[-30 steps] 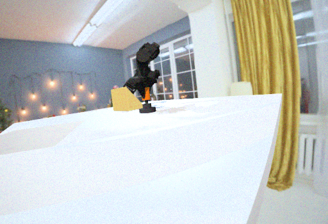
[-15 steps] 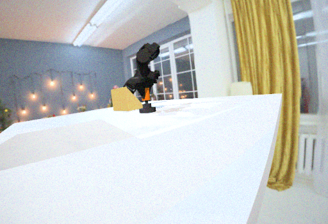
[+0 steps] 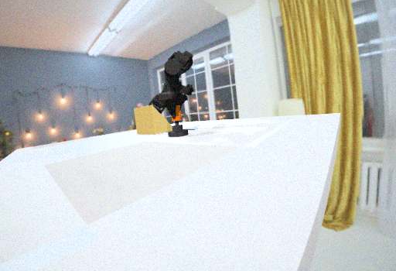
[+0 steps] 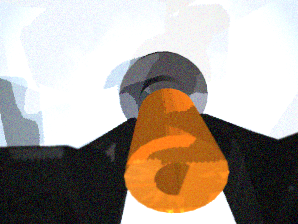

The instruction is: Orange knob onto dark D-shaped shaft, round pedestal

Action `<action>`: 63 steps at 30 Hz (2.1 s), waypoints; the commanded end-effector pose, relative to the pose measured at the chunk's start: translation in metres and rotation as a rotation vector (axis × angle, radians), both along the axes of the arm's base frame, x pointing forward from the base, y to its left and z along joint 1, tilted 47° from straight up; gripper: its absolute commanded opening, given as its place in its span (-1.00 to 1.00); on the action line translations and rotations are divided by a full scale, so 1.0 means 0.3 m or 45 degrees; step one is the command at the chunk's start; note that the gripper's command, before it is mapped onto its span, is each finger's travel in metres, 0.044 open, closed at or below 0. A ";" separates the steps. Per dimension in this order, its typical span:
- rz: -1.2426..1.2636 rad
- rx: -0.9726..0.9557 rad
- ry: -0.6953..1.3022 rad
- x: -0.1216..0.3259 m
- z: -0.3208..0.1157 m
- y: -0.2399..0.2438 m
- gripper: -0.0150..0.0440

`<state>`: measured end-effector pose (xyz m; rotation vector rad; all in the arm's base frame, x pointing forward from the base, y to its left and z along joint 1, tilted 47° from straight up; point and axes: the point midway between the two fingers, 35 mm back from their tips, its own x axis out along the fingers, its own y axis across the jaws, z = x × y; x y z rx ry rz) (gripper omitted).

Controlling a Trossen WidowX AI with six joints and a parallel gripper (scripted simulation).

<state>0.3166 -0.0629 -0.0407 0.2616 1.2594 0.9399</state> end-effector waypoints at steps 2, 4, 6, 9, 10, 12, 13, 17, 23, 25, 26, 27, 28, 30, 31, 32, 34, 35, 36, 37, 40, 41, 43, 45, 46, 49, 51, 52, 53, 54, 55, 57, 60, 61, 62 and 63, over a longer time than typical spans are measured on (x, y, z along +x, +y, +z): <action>0.090 -0.002 -0.095 0.000 -0.002 0.002 -0.49; 0.090 -0.002 -0.095 -0.002 -0.004 0.003 -0.49; 0.090 -0.002 -0.095 -0.005 -0.006 0.005 -0.49; 0.090 -0.002 -0.095 -0.007 -0.005 0.005 -0.49; 0.090 -0.002 -0.095 -0.007 -0.006 0.007 -0.49; 0.090 -0.002 -0.095 -0.007 -0.007 0.008 -0.49; 0.090 -0.002 -0.095 -0.007 -0.007 0.008 -0.49; 0.090 -0.002 -0.095 -0.005 -0.007 0.008 -0.49; 0.090 -0.002 -0.095 -0.003 -0.008 0.009 -0.49; 0.090 -0.002 -0.095 -0.002 -0.005 0.006 -0.49; 0.090 -0.002 -0.095 -0.001 -0.003 0.003 -0.49; 0.090 -0.002 -0.095 0.001 -0.001 0.001 -0.49; 0.090 -0.002 -0.095 0.002 0.001 -0.001 -0.49; 0.090 -0.002 -0.095 0.004 0.003 -0.003 -0.49; 0.098 -0.002 -0.103 0.004 0.003 -0.003 -0.49; 0.112 -0.002 -0.119 0.004 0.003 -0.003 -0.49; 0.166 -0.003 -0.174 0.004 0.003 -0.003 -0.49; 0.200 -0.003 -0.210 0.004 0.003 -0.003 -0.49; 0.238 -0.003 -0.250 0.004 0.001 -0.002 -0.49; 0.265 -0.003 -0.278 0.003 0.000 -0.001 -0.49; 0.274 -0.003 -0.287 0.000 -0.003 0.002 -0.49; 0.274 -0.003 -0.287 -0.001 -0.004 0.003 -0.49; 0.274 -0.003 -0.287 -0.003 -0.006 0.005 -0.49; 0.274 -0.003 -0.287 -0.005 -0.005 0.005 -0.49; 0.274 -0.003 -0.287 -0.006 -0.005 0.005 -0.49; 0.274 -0.003 -0.287 -0.006 -0.007 0.007 -0.49; 0.274 -0.003 -0.287 -0.005 -0.008 0.009 -0.49; 0.274 -0.003 -0.287 -0.005 -0.008 0.009 -0.49; 0.274 -0.003 -0.287 -0.004 -0.009 0.010 -0.49; 0.274 -0.003 -0.287 -0.003 -0.007 0.008 -0.49; 0.274 -0.003 -0.287 -0.003 -0.007 0.008 -0.49; 0.274 -0.003 -0.287 -0.001 -0.007 0.008 -0.49; 0.274 -0.003 -0.287 -0.001 -0.007 0.008 -0.49; 0.274 -0.003 -0.287 -0.001 -0.007 0.008 -0.49; 0.274 -0.003 -0.287 -0.001 -0.007 0.008 -0.49; 0.274 -0.003 -0.287 -0.001 -0.007 0.008 -0.49</action>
